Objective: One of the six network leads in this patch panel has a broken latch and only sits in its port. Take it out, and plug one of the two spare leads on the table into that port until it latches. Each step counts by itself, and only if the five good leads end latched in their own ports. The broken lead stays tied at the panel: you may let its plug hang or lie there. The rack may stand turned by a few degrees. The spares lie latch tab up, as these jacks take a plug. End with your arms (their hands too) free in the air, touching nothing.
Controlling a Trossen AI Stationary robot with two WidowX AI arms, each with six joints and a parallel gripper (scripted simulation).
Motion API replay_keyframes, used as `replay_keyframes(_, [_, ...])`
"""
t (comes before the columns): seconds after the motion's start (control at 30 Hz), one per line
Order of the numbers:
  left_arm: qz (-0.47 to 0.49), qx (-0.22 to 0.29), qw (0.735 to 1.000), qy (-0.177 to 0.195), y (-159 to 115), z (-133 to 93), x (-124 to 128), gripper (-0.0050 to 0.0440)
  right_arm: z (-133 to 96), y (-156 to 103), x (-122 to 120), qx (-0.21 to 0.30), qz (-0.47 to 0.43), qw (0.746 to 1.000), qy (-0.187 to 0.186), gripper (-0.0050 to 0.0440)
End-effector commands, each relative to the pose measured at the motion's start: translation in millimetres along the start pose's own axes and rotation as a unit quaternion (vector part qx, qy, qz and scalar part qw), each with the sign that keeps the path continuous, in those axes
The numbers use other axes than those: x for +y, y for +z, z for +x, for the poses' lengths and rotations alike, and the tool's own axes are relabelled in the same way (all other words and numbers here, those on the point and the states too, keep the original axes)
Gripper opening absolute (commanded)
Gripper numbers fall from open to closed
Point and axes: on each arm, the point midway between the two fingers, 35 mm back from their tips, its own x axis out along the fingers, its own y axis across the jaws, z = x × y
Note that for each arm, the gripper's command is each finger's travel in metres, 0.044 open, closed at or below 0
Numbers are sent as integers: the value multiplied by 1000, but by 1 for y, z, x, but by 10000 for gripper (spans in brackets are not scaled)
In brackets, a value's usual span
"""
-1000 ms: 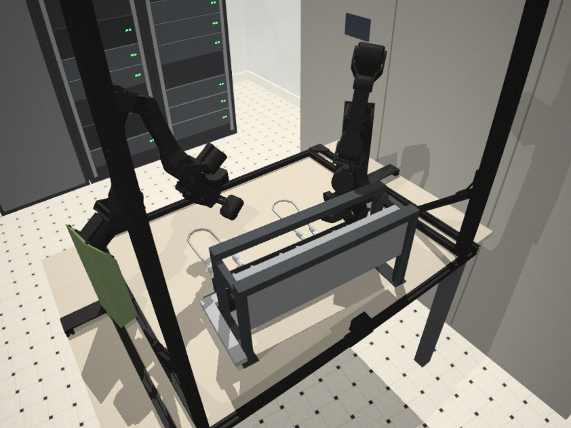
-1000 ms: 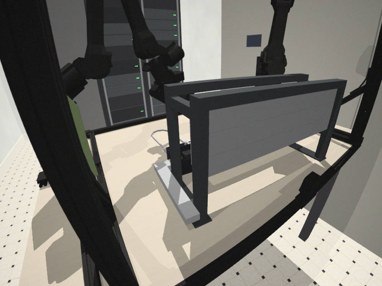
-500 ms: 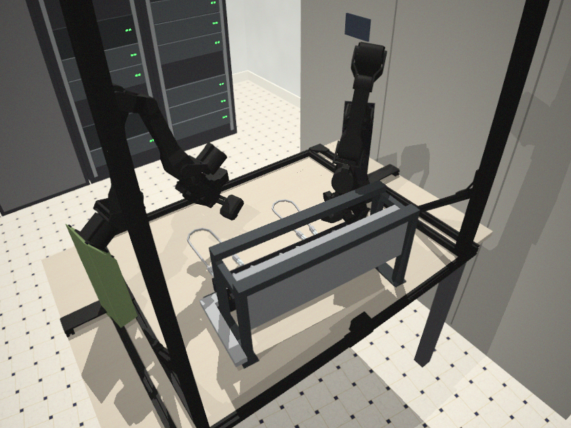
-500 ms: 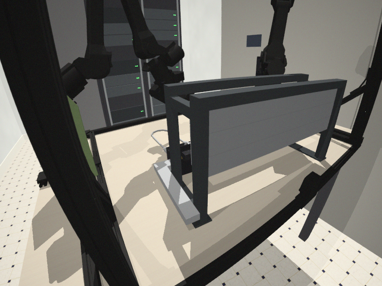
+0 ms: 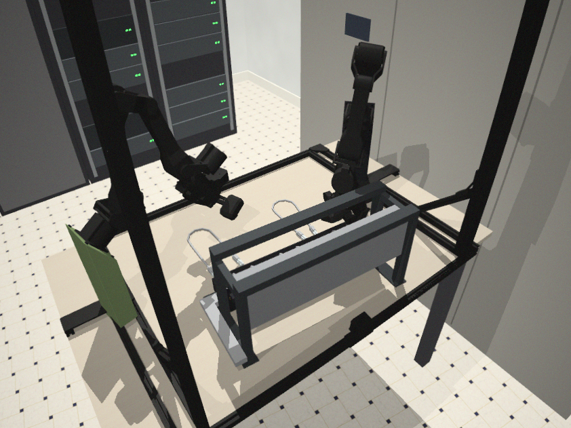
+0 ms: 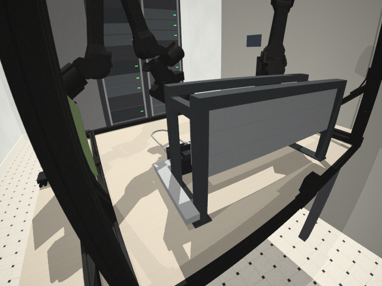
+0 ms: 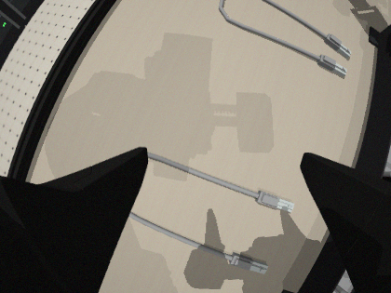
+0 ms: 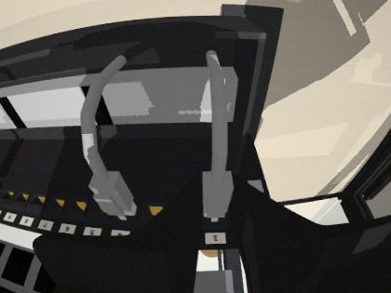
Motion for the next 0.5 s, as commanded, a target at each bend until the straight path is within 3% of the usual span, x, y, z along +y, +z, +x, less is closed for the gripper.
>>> replay_keyframes(0.0, [0, 0, 1000, 0, 0, 0, 0, 440, 0, 0, 0, 0, 0, 1000, 0, 55])
replay_keyframes(0.4, [0, 0, 1000, 0, 0, 0, 0, 440, 0, 0, 0, 0, 0, 1000, 0, 55])
replay_keyframes(0.43, [0, 0, 1000, 0, 0, 0, 0, 440, -17, 36, 0, 0, 0, 1000, 0, 55])
replay_keyframes(0.47, [0, 0, 1000, 0, 0, 0, 0, 440, -17, 36, 0, 0, 0, 1000, 0, 55])
